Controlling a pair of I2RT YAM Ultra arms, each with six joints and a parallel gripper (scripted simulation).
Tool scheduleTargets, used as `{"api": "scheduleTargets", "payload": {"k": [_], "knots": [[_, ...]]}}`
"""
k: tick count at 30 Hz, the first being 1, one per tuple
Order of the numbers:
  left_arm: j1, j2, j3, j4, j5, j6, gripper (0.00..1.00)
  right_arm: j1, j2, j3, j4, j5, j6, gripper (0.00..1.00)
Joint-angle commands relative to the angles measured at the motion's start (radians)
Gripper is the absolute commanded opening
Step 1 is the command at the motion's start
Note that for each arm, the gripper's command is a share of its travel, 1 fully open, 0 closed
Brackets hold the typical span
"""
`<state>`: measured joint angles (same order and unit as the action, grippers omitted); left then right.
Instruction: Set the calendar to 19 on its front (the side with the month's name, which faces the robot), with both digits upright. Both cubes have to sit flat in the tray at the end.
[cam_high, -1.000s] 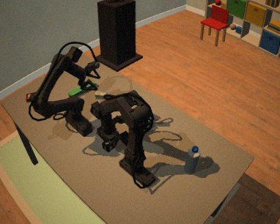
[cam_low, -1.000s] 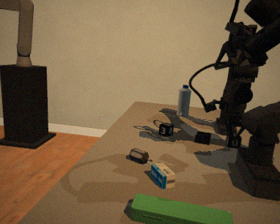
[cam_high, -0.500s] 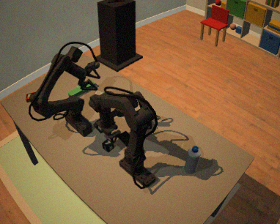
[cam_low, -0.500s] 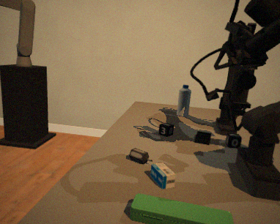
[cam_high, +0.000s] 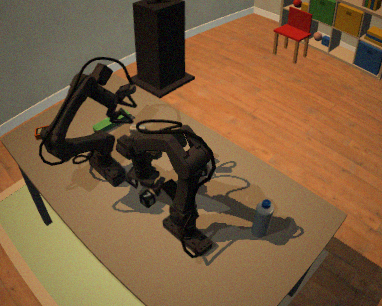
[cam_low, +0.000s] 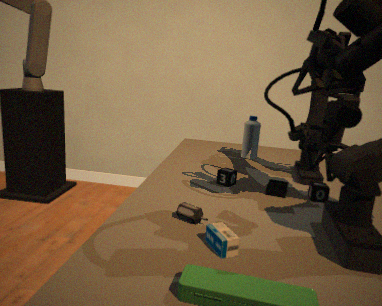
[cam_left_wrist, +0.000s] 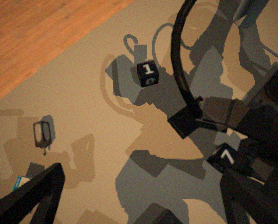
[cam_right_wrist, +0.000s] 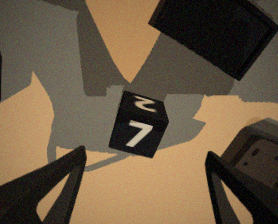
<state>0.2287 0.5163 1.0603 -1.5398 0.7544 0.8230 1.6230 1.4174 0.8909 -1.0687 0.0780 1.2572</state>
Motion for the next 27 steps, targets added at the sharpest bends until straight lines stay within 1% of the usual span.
{"api": "scheduleTargets", "payload": {"k": [1, 12, 14, 18, 27], "knots": [[-0.008, -0.013, 0.0, -0.016, 0.021, -0.001, 1.0, 0.038, 0.025, 0.032, -0.007, 0.047, -0.182, 1.0], [-0.008, -0.013, 0.0, -0.016, 0.021, -0.001, 1.0, 0.115, 0.083, 0.105, -0.039, 0.101, -0.6, 1.0], [-0.008, -0.013, 0.0, -0.016, 0.021, -0.001, 1.0, 0.115, 0.083, 0.105, -0.039, 0.101, -0.6, 1.0], [-0.008, -0.013, 0.0, -0.016, 0.021, -0.001, 1.0, 0.131, 0.111, 0.139, -0.077, 0.111, -0.786, 1.0], [-0.008, -0.013, 0.0, -0.016, 0.021, -0.001, 1.0, 0.162, 0.181, 0.215, -0.151, 0.136, -1.137, 1.0]]}}
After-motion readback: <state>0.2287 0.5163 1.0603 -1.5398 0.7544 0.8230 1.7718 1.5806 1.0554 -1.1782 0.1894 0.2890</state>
